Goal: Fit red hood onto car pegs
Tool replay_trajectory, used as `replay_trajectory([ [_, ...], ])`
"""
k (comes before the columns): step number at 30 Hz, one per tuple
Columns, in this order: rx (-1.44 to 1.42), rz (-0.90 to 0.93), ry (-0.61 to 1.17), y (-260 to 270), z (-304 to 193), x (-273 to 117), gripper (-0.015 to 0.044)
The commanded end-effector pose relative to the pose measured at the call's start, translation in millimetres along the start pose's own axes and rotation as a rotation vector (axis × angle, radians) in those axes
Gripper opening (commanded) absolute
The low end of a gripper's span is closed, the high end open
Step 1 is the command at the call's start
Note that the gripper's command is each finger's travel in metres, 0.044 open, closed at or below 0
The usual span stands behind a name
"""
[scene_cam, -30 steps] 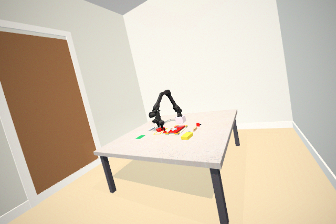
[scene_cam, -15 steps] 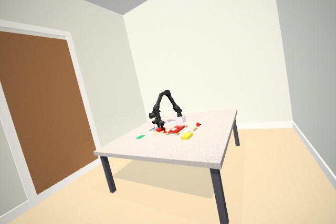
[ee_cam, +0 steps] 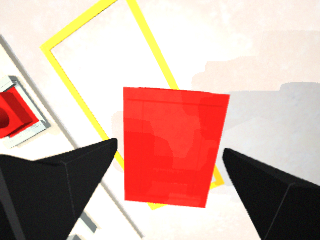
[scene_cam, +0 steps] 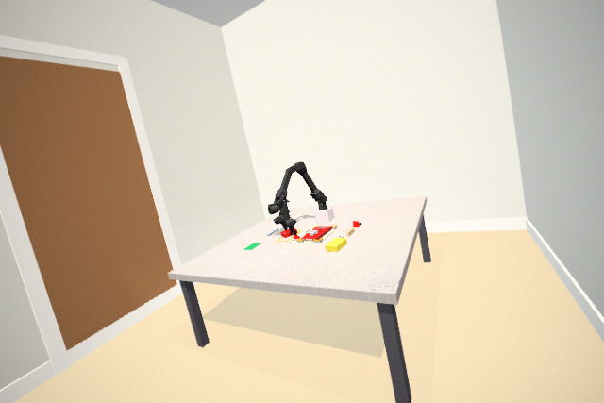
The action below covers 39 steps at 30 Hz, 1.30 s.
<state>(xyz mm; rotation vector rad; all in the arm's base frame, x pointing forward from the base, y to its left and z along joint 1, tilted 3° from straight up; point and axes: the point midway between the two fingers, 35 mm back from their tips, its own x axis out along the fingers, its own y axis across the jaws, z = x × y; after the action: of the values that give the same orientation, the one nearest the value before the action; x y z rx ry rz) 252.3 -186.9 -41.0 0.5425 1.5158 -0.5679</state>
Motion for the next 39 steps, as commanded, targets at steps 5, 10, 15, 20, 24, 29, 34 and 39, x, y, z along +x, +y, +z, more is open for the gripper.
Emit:
replay_trajectory([
  [5,0.000,0.000,0.000,0,0,2,0.0414],
  [10,0.000,0.000,0.000,0,0,2,0.0322],
  [15,0.000,0.000,0.000,0,0,2,0.0288],
  [20,0.000,-0.001,0.002,0,-1,1,0.0196],
  [24,0.000,-0.001,0.002,0,0,-6,0.0091],
  [29,0.000,-0.001,0.002,0,0,-22,0.0000],
  [34,0.000,0.000,0.002,0,0,-42,0.0000],
  [39,0.000,0.000,0.002,0,0,-64,0.0000],
])
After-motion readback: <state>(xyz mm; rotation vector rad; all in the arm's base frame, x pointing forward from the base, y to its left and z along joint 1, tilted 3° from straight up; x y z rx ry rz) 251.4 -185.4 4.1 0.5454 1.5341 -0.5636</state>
